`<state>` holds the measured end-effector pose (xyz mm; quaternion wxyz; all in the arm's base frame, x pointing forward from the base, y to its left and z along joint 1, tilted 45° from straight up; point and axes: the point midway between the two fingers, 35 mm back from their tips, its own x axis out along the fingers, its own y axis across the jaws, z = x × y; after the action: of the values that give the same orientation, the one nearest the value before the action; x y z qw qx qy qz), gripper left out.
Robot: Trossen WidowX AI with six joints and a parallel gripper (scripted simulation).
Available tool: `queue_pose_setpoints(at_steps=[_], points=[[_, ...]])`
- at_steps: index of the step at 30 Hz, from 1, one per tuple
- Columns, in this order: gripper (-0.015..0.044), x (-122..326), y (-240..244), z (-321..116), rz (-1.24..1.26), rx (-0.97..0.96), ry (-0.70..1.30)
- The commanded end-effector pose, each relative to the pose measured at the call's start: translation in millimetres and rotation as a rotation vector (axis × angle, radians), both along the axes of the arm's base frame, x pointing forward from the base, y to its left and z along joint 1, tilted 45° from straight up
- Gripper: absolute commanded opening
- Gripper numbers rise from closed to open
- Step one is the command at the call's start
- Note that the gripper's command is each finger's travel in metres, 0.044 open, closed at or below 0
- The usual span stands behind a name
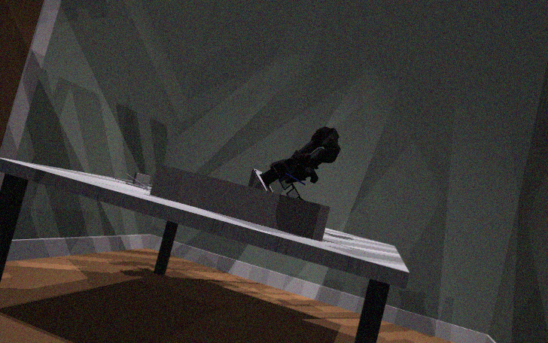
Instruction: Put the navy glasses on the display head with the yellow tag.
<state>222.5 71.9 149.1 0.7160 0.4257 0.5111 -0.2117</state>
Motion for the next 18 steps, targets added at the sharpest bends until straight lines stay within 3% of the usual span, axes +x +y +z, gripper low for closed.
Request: queue_pose_setpoints(at_steps=[1,18], points=[[0.0000,-4,2,6,-0.112,0.043,-0.015],[0.0000,-20,10,31,-0.548,0.290,-0.071]])
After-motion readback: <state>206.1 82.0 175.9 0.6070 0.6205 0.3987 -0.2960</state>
